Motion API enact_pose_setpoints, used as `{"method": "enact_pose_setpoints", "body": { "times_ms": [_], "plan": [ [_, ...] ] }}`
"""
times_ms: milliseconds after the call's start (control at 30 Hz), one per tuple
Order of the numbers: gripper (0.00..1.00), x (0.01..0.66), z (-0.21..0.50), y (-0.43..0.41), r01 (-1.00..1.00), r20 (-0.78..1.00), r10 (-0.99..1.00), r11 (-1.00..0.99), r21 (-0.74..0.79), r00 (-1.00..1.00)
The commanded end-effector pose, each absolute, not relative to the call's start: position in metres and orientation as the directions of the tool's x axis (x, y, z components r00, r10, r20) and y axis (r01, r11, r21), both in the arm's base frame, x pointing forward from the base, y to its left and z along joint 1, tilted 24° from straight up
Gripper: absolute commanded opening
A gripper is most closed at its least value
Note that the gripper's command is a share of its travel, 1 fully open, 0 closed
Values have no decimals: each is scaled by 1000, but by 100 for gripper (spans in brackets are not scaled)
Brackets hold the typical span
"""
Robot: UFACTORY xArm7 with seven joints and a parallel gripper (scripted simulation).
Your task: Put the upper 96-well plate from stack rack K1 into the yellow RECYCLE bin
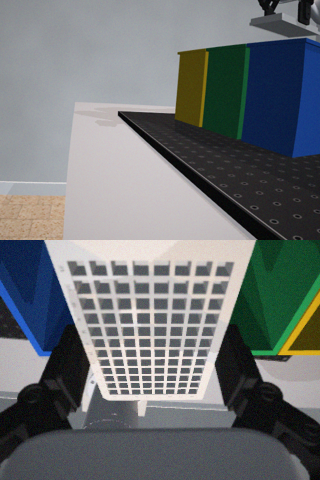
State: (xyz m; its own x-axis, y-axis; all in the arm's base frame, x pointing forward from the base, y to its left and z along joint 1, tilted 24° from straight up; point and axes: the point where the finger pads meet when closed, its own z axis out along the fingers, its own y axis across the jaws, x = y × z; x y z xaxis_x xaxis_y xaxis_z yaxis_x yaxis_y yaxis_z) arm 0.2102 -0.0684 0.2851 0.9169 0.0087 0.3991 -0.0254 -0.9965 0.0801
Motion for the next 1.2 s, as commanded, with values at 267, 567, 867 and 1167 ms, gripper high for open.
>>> {"method": "enact_pose_setpoints", "body": {
  "times_ms": [267,567,867,1167],
  "plan": [
    [0,213,289,-110,-26,402,9,-996,80,916],
    [0,214,291,-137,-26,402,9,-996,80,916],
    [0,215,293,-160,-26,402,9,-996,80,916],
    [0,216,295,-190,-26,402,9,-996,80,916]
  ]
}}
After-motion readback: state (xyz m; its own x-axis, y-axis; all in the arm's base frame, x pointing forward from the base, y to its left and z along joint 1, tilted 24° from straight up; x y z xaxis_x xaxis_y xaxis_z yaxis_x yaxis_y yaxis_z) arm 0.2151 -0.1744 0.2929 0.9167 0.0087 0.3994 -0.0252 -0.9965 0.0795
